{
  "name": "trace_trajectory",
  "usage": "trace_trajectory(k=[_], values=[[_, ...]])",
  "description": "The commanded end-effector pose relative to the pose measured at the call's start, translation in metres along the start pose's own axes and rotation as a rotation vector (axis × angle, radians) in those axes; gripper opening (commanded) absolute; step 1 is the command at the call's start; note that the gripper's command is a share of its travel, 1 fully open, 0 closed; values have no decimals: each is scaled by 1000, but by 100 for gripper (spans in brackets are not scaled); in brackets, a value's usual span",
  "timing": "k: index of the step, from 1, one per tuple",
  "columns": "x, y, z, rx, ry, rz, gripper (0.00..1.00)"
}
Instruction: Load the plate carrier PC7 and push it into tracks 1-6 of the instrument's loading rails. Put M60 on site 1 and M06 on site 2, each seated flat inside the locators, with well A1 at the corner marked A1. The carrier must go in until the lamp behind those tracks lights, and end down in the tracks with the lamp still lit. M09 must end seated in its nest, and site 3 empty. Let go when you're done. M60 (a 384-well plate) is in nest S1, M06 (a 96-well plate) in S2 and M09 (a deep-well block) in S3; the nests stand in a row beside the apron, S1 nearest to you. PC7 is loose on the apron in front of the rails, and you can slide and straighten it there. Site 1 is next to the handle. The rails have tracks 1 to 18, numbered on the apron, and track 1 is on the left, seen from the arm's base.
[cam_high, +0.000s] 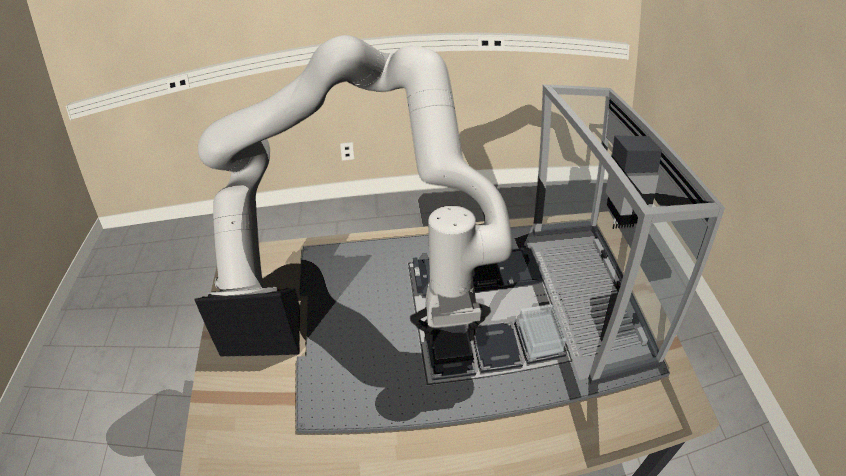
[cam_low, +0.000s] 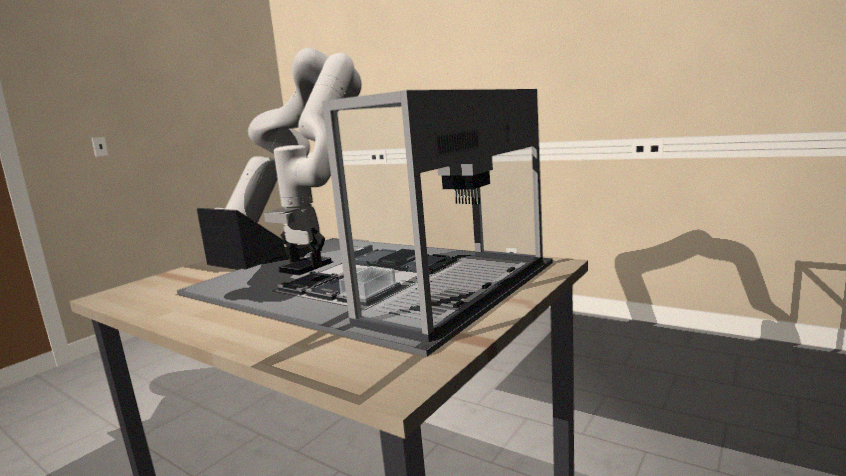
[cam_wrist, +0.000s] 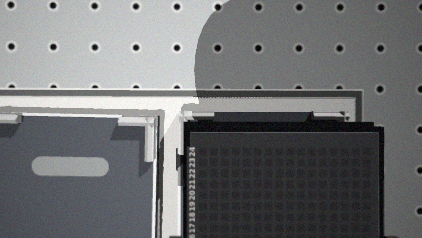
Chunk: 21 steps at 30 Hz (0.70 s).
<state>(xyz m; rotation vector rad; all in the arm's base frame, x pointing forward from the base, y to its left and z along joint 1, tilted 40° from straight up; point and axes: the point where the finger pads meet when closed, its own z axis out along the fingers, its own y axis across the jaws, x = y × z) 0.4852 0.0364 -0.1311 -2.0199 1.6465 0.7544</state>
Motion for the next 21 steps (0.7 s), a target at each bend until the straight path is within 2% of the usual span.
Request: trace_trajectory(k=[1,21], values=[[0,-1,-9,2,1,0,0],[0,-1,-39,2,1,-1,0]])
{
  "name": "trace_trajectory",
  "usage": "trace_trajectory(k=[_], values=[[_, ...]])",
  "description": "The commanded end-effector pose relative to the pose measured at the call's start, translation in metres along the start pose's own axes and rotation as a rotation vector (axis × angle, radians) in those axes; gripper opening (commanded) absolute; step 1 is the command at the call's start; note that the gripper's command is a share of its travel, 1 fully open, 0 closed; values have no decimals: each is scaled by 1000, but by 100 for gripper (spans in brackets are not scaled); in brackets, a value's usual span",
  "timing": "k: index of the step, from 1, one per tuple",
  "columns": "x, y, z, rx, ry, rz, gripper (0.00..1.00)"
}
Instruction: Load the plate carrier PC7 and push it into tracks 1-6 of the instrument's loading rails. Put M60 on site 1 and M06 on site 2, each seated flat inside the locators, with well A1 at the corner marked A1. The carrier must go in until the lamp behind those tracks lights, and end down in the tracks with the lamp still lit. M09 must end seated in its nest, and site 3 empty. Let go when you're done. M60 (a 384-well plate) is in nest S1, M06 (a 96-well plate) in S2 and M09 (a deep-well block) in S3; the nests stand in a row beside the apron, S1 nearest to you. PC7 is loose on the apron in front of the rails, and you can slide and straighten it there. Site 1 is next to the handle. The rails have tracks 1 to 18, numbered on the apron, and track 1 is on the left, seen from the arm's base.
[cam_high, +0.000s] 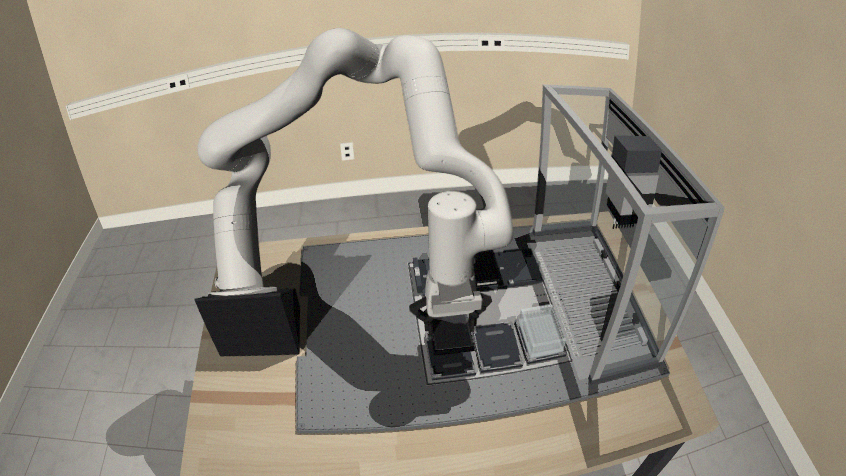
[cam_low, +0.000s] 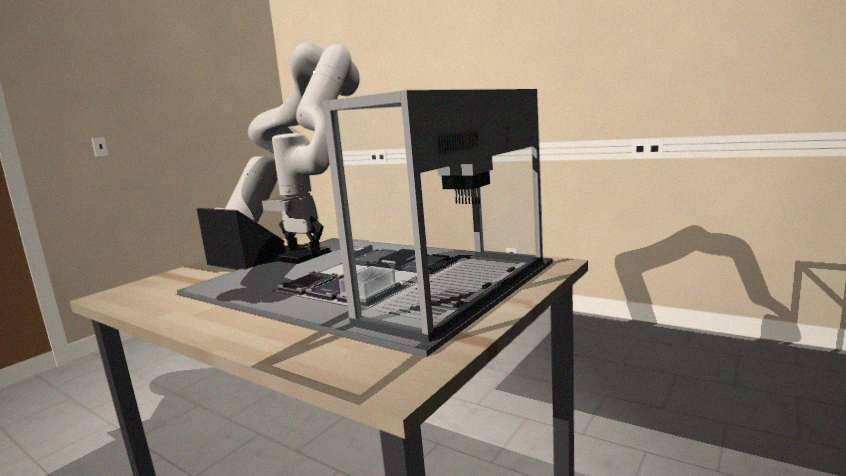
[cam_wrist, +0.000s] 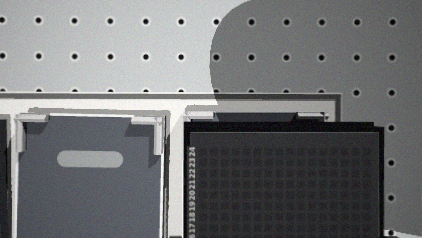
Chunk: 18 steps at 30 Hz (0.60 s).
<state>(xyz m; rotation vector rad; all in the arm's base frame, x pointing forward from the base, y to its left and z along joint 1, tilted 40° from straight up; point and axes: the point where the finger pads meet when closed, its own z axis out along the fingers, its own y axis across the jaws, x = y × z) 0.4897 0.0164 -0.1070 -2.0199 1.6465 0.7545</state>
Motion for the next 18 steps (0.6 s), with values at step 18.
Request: trace_trajectory(k=[18], values=[[0,-1,-33,2,1,-1,0]])
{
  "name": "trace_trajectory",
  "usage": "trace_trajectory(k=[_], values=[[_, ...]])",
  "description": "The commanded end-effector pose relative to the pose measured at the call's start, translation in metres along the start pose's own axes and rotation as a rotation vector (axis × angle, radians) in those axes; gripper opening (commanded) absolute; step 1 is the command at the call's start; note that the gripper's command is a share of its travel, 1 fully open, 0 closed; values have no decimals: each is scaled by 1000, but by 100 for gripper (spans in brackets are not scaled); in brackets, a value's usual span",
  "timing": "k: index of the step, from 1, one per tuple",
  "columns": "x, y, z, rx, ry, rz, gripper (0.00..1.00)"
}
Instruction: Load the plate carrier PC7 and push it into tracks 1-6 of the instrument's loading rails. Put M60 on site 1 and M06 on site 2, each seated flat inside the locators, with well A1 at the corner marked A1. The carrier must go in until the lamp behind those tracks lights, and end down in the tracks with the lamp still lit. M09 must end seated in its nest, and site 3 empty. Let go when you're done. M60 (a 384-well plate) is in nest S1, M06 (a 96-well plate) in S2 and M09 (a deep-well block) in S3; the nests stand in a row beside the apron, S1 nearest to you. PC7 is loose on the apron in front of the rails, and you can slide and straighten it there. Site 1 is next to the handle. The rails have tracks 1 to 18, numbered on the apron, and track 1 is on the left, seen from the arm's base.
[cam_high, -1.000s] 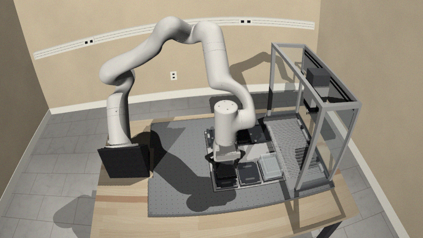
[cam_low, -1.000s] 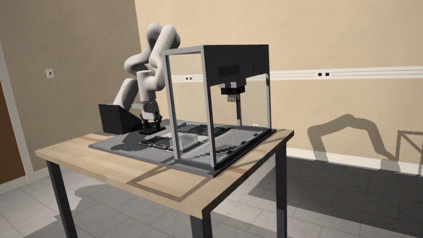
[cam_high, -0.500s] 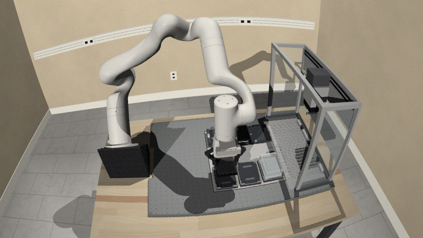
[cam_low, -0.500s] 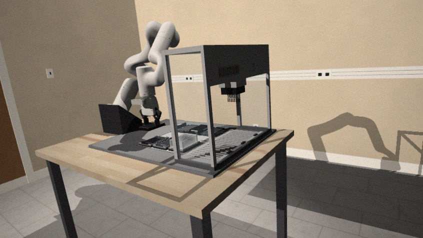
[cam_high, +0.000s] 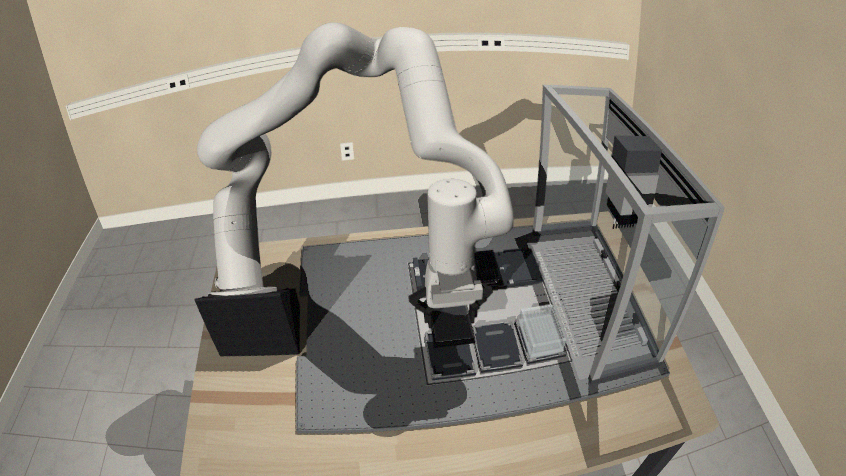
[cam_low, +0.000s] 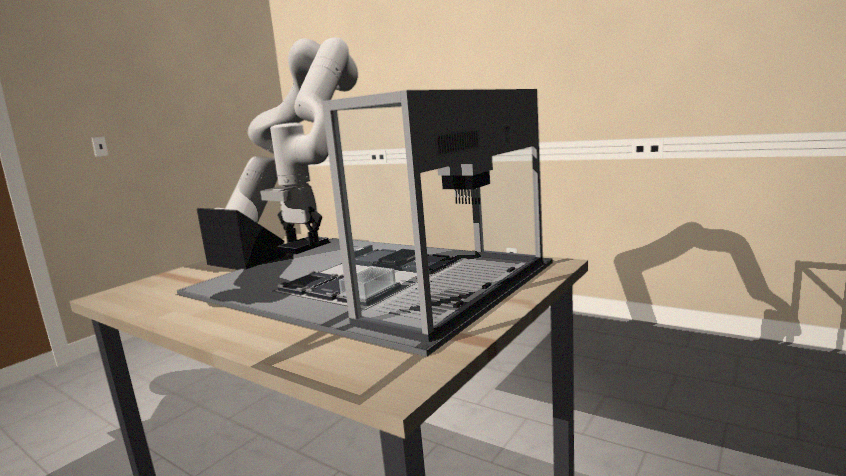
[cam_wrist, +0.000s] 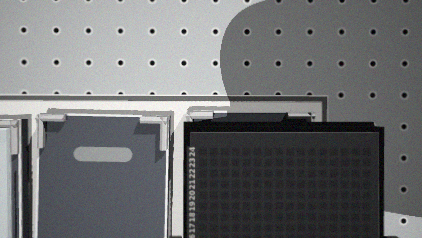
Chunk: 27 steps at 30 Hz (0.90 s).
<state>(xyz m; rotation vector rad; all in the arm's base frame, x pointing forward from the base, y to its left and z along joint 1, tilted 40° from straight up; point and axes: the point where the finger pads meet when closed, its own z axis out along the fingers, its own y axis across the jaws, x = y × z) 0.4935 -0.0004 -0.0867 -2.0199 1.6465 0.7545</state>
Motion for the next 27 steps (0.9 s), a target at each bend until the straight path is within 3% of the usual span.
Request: trace_trajectory(k=[1,6,18,27], values=[[0,-1,-6,2,1,-1,0],[0,-1,-14,2,1,-1,0],[-5,-1,-14,2,1,-34,0],[-50,-5,-14,1,1,-334,0]])
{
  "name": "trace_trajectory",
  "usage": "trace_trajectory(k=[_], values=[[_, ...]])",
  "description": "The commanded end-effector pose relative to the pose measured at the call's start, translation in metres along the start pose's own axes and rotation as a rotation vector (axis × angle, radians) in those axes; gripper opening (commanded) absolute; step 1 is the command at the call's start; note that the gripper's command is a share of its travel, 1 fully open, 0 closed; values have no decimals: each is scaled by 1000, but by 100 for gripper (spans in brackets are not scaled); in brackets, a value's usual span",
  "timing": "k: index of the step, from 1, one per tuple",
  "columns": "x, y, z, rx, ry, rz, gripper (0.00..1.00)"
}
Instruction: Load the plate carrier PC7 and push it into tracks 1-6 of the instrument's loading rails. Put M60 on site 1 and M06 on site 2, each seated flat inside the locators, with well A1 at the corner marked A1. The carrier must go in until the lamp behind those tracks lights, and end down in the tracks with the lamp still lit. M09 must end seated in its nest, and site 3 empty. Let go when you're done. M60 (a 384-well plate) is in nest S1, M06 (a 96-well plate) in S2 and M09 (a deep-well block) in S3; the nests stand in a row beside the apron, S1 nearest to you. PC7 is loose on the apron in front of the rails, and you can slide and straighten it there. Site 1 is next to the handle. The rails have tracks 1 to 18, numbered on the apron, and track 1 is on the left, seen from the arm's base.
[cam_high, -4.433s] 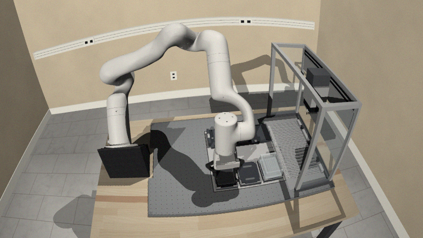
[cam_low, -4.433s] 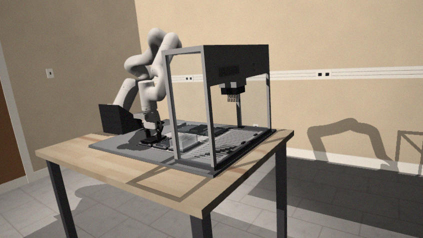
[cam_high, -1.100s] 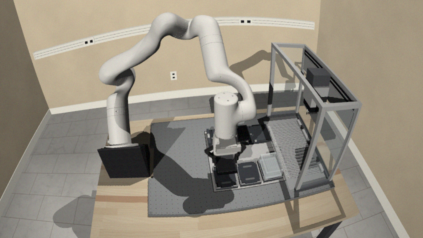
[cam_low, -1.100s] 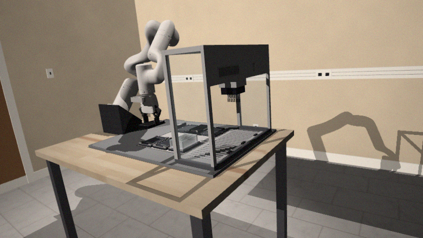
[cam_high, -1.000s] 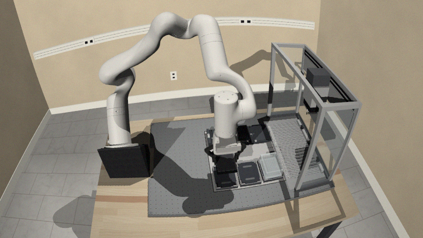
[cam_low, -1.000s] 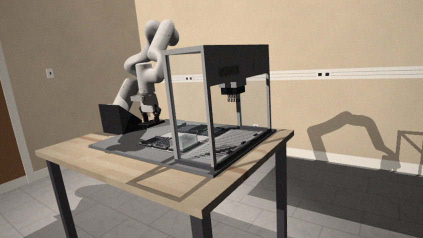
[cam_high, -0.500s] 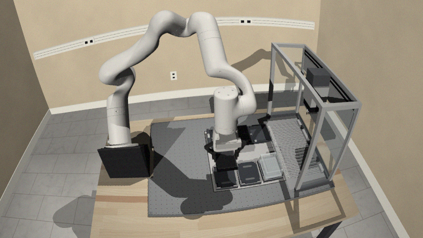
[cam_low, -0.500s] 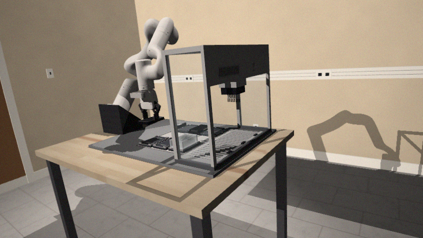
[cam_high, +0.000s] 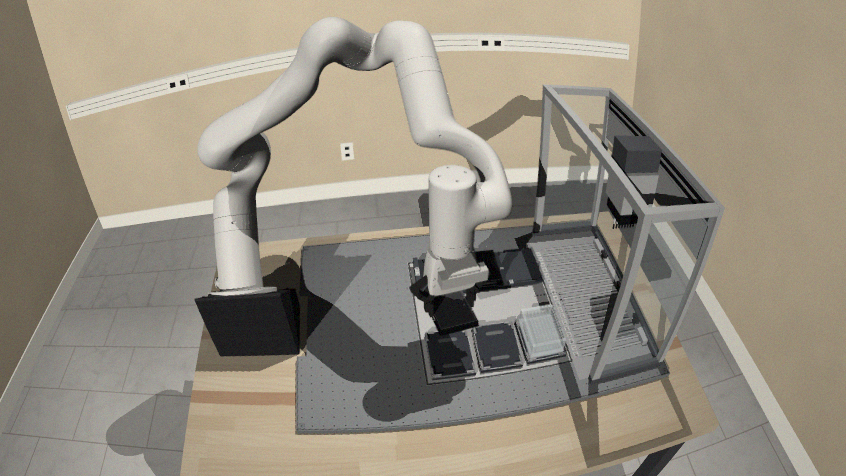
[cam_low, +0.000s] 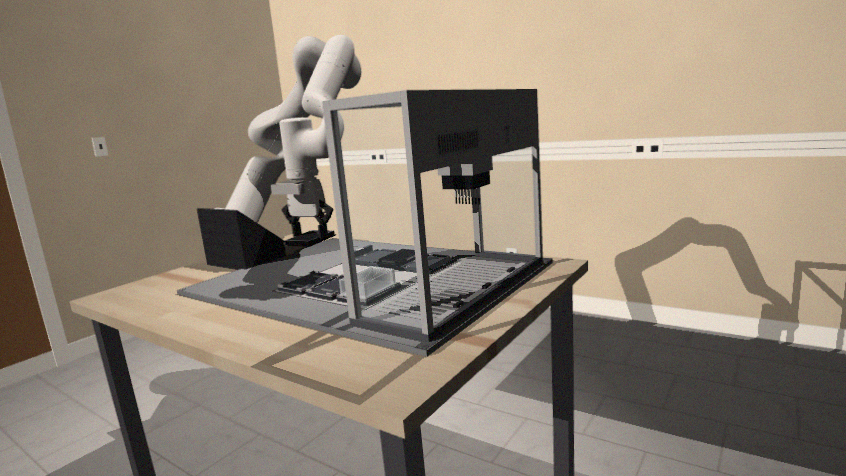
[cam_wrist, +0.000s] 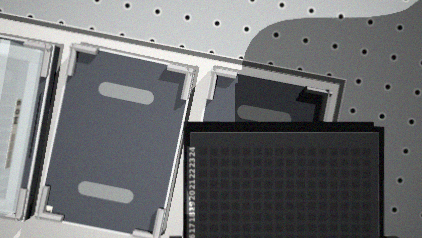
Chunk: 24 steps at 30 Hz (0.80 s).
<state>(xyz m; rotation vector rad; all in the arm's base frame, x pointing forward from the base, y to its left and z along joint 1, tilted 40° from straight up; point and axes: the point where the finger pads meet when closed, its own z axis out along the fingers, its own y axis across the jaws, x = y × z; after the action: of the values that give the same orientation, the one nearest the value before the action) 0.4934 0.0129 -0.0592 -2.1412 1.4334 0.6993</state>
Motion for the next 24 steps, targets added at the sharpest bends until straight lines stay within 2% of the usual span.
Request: trace_trajectory(k=[1,6,8,24], values=[[-26,-8,-1,11,5,-183,0],[-50,-14,-1,10,6,-350,0],[-50,-14,-1,10,6,-350,0],[-122,-34,-1,9,8,-850,0]])
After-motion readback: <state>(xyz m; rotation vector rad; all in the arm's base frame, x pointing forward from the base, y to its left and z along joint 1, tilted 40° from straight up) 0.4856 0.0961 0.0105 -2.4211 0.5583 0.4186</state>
